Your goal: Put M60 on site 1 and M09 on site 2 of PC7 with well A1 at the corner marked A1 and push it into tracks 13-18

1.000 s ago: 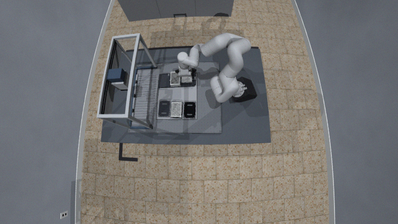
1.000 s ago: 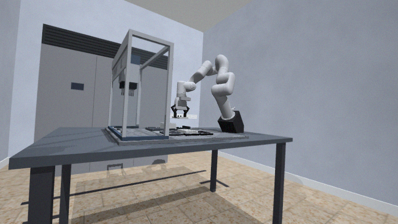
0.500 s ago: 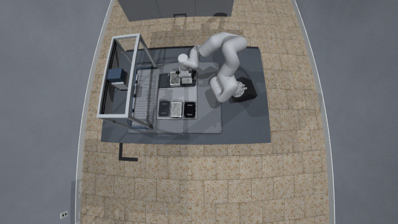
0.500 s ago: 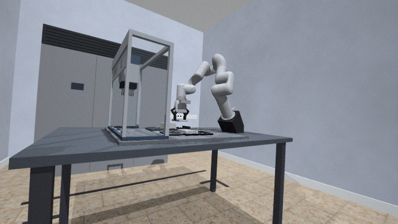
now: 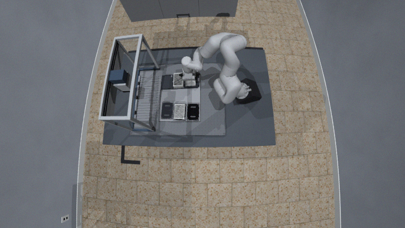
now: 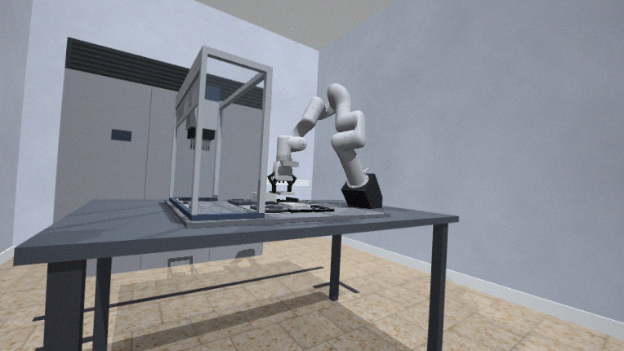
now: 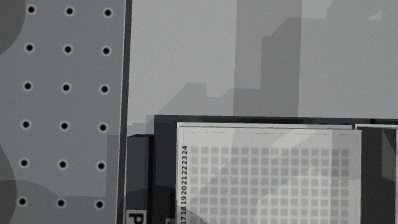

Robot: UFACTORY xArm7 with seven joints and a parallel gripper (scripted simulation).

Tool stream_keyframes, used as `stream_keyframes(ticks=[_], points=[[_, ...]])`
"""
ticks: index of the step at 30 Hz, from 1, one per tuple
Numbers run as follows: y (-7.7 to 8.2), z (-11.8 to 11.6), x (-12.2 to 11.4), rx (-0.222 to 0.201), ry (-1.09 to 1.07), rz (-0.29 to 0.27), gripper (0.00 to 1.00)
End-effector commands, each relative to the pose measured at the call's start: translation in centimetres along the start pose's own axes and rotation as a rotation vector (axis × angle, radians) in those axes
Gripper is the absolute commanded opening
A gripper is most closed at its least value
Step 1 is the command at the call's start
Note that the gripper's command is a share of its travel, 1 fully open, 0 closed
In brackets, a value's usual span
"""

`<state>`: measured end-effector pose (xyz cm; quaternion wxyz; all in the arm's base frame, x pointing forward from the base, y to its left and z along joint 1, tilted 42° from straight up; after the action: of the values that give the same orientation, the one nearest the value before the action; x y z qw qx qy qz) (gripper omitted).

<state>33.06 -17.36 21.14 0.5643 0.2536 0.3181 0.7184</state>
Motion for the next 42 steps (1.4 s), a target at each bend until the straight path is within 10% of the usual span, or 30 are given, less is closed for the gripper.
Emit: stream_keyframes(ticks=[1, 42], points=[[-0.6, 0.1, -0.1, -0.003, 0.000, -0.003, 0.00], [-2.6, 0.1, -0.1, -0.003, -0.001, -0.003, 0.00]])
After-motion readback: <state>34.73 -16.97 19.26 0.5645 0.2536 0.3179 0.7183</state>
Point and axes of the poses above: the point where the finger pads meet when closed, its own y axis back along the fingers, its own z axis across the jaws, x = y × z, the point moved 4 cm from there along y, back along the fingers, and after that the axes turned 14 degrees about y, right-handed, at the moved point
